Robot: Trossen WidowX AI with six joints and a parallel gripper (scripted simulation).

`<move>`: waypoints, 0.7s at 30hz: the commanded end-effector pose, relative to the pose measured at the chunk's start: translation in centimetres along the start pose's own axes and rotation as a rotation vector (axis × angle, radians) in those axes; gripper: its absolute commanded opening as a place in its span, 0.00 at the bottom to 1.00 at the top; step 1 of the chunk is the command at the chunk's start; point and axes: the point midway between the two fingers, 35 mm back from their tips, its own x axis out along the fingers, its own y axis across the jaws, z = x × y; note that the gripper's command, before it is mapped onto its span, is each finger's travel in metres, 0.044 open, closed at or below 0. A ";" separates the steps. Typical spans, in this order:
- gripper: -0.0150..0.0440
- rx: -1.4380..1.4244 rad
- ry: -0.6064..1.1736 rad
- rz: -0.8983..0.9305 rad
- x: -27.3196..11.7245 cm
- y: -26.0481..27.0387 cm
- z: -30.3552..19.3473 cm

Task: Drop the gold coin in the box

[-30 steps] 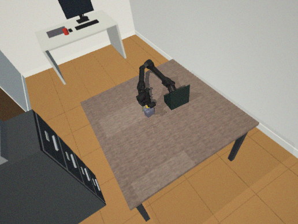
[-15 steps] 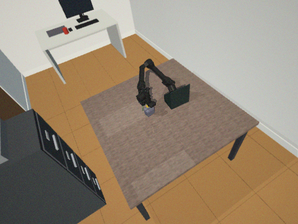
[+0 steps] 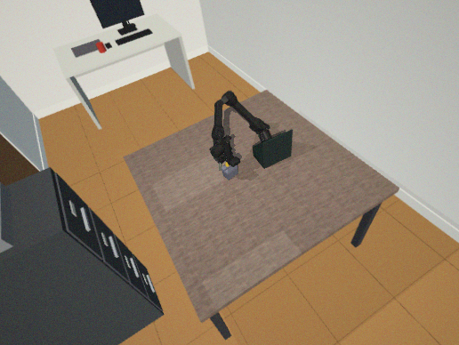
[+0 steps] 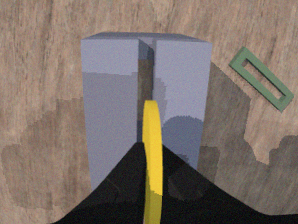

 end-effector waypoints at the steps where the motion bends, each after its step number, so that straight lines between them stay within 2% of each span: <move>1: 0.25 -0.004 0.000 -0.005 0.2 0.0 0.0; 15: 0.25 -0.005 0.000 -0.005 0.9 0.0 0.0; 21: 0.52 0.000 -0.001 0.000 0.8 0.0 0.0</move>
